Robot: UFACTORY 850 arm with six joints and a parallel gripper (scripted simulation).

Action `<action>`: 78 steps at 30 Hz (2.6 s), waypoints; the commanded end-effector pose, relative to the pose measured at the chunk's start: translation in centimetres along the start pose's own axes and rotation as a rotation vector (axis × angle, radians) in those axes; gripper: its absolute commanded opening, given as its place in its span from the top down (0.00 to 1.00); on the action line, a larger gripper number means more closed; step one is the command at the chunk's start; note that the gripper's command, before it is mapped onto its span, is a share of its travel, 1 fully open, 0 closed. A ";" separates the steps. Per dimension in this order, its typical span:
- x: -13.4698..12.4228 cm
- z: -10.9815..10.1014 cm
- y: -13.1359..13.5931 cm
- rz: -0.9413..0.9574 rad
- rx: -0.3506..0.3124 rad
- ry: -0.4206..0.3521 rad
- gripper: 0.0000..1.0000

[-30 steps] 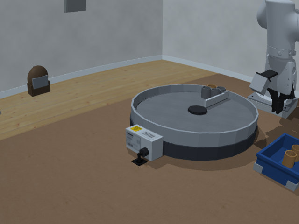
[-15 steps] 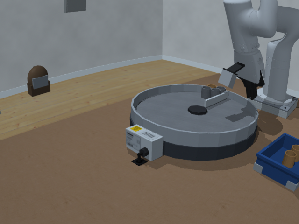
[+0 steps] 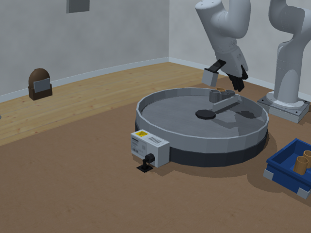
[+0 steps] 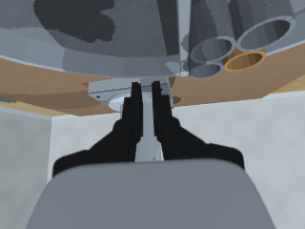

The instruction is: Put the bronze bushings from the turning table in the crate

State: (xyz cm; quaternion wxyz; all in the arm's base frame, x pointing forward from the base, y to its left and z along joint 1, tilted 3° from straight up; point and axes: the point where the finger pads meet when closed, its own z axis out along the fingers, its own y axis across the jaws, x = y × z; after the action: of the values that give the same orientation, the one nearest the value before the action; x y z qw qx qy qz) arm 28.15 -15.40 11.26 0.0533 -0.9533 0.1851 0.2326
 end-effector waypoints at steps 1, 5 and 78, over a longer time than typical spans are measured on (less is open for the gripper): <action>-0.2 0.1 3.3 -0.001 -0.001 -0.047 0.90; -0.7 0.3 6.7 -0.001 -0.001 -0.096 0.90; 0.4 3.7 11.9 -0.001 -0.001 -0.173 1.00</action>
State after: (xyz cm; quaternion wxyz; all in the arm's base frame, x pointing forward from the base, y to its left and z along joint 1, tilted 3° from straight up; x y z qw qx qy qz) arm 22.40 -25.85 7.64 0.0687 -0.9297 0.1793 0.3142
